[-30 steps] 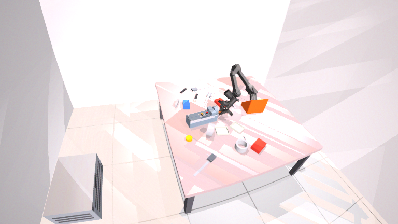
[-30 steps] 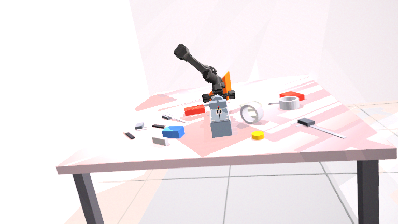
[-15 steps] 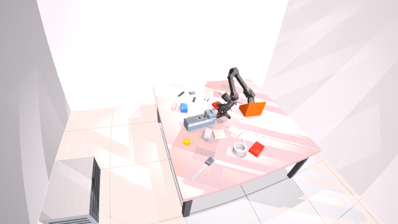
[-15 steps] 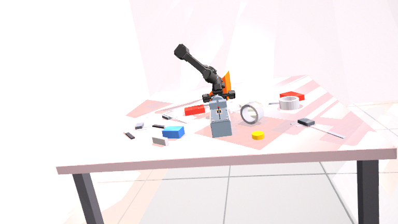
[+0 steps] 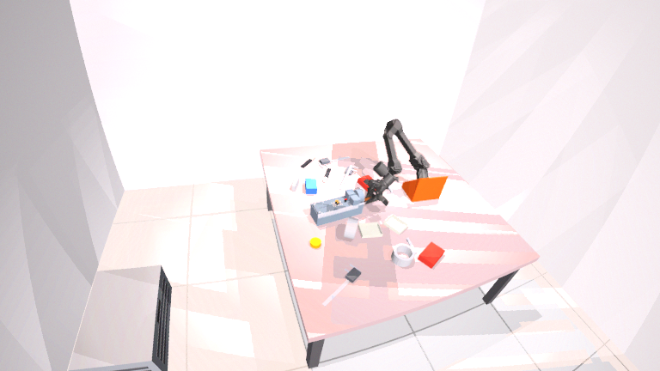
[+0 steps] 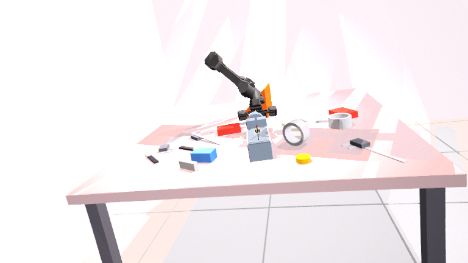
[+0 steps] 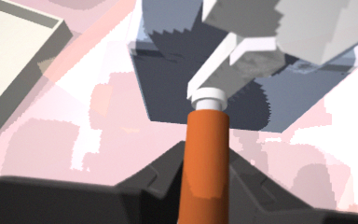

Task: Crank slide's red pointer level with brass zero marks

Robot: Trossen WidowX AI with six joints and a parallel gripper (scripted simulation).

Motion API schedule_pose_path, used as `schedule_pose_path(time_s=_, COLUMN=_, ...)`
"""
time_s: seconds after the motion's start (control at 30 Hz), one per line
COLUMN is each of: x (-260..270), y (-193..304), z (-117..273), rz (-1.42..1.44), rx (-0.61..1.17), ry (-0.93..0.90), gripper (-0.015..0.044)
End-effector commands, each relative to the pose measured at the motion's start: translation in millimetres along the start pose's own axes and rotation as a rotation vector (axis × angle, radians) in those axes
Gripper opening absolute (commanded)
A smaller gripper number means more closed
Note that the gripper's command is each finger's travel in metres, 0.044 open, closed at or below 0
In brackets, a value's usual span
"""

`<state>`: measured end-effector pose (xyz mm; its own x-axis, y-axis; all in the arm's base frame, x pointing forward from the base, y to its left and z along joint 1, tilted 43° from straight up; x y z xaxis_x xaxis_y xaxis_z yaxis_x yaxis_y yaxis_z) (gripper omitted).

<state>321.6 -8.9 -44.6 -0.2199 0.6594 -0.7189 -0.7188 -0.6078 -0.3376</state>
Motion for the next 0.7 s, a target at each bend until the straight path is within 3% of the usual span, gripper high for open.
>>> schedule_pose_path(time_s=0.0, x=0, y=0, z=0, rz=0.0, rx=0.0, ry=0.0, gripper=0.0079)
schedule_pose_path(time_s=0.47, x=0, y=0, z=0, rz=0.0, rx=0.0, ry=0.0, gripper=0.044)
schedule_pose_path(time_s=0.67, x=-1, y=-13, z=11, rz=-0.001, rx=0.0, ry=-0.002, gripper=0.044)
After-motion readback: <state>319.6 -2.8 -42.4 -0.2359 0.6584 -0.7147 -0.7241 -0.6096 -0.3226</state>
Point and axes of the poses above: the point midway between the two fingers, 35 mm back from their tips, its own z axis back along the fingers, its own x axis across the jaws, y = z × x, the point moved 5 cm from there along z, back along the fingers, and after that the axes turned 7 degrees about z, right-handed, at the moved point
